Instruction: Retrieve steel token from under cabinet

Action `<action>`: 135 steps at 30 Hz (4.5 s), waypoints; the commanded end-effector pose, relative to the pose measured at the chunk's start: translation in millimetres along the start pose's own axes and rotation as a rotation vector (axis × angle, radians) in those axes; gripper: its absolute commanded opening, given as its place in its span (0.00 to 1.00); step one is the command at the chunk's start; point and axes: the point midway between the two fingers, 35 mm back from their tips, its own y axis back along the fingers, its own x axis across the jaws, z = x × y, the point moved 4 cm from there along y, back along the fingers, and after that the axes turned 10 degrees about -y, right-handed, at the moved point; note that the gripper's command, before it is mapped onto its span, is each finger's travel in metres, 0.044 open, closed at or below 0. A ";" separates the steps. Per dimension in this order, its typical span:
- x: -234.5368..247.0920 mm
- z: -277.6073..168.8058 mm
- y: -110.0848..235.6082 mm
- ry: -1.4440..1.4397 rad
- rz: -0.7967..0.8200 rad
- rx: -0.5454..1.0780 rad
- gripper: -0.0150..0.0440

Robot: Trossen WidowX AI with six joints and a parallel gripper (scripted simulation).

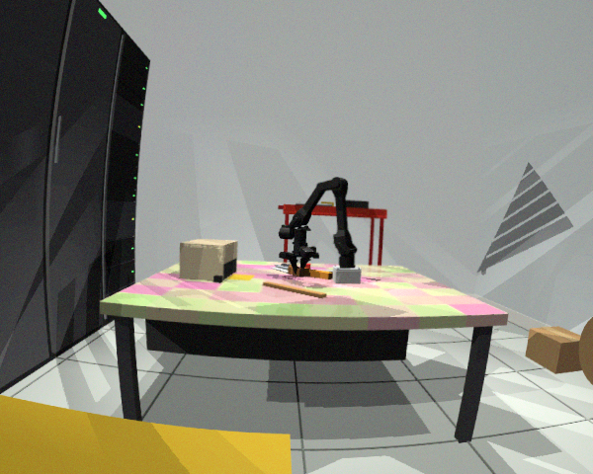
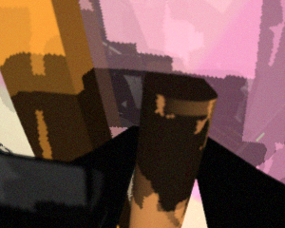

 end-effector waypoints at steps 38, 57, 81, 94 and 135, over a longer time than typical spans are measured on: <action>1.1 -0.7 0.3 0.305 0.004 0.002 0.25; 1.1 -0.4 -0.8 0.284 0.004 0.002 0.71; 0.4 -0.1 -3.0 0.286 0.000 0.002 0.42; 0.5 0.1 -3.0 0.263 0.000 0.002 0.25; 0.5 0.8 42.6 0.280 0.003 0.002 0.71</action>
